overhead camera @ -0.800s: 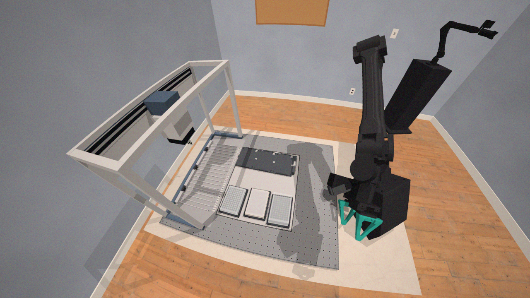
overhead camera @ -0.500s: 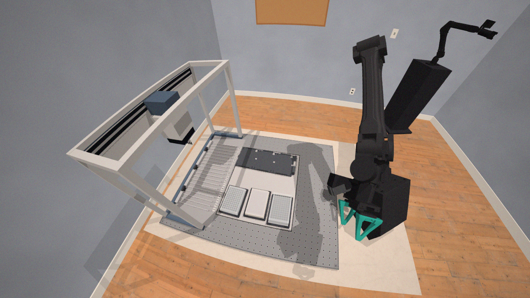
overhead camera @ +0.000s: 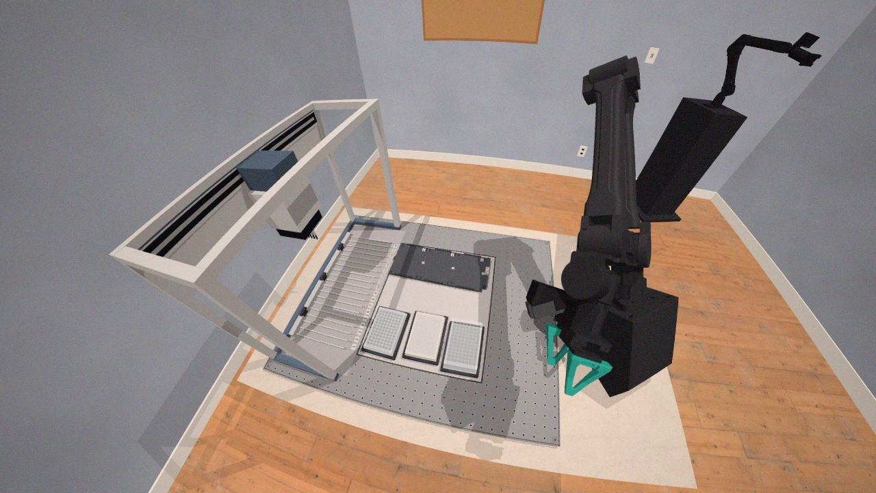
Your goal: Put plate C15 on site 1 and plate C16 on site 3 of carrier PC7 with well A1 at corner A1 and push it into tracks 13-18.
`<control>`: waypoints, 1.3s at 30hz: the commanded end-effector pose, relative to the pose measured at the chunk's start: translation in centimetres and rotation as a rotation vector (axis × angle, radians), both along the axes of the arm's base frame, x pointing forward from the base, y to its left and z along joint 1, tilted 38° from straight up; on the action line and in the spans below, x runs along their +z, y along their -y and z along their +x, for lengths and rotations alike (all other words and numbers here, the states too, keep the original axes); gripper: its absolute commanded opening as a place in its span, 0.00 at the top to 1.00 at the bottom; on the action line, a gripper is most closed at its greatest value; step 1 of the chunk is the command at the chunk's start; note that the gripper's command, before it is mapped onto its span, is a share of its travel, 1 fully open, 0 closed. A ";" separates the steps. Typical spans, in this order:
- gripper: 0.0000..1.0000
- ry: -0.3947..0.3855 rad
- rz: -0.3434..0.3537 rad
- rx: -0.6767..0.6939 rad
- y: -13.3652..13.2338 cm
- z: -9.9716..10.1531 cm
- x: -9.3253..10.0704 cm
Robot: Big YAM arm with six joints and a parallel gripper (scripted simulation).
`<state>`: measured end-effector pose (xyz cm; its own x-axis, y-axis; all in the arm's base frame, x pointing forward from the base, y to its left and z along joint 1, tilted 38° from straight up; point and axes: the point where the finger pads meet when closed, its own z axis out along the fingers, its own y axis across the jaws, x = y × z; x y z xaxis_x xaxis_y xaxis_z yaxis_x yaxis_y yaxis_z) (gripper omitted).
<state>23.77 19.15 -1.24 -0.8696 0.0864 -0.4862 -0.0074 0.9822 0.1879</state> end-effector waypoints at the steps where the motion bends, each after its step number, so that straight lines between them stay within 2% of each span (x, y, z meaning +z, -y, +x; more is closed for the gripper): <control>1: 0.00 0.024 -0.037 -0.009 -0.9 3.1 2.0; 4: 0.00 0.023 -0.106 -0.051 0.1 4.8 2.7; 6: 0.00 0.031 -0.093 -0.048 0.6 6.0 3.8; 8: 0.00 0.017 -0.166 -0.084 1.5 6.9 3.8; 10: 0.00 0.017 -0.166 -0.084 1.5 6.9 3.8; 13: 0.00 0.004 -0.247 -0.128 2.7 8.3 4.7; 17: 0.00 0.021 -0.230 -0.128 4.1 10.2 6.7; 19: 0.00 -0.011 -0.309 -0.158 5.3 10.8 6.5; 21: 0.00 -0.005 -0.313 -0.164 6.1 11.7 7.5; 23: 0.00 -0.033 -0.378 -0.192 7.1 12.3 7.8; 27: 0.00 -0.037 -0.389 -0.197 8.1 13.0 8.5; 30: 0.00 -0.065 -0.458 -0.229 9.6 13.9 9.5; 33: 0.00 -0.043 -0.439 -0.232 10.9 14.8 11.5; 35: 0.00 -0.093 -0.515 -0.253 12.1 15.2 11.3; 37: 0.00 -0.098 -0.526 -0.258 13.1 15.7 12.0; 39: 0.00 -0.131 -0.580 -0.280 14.2 16.0 12.8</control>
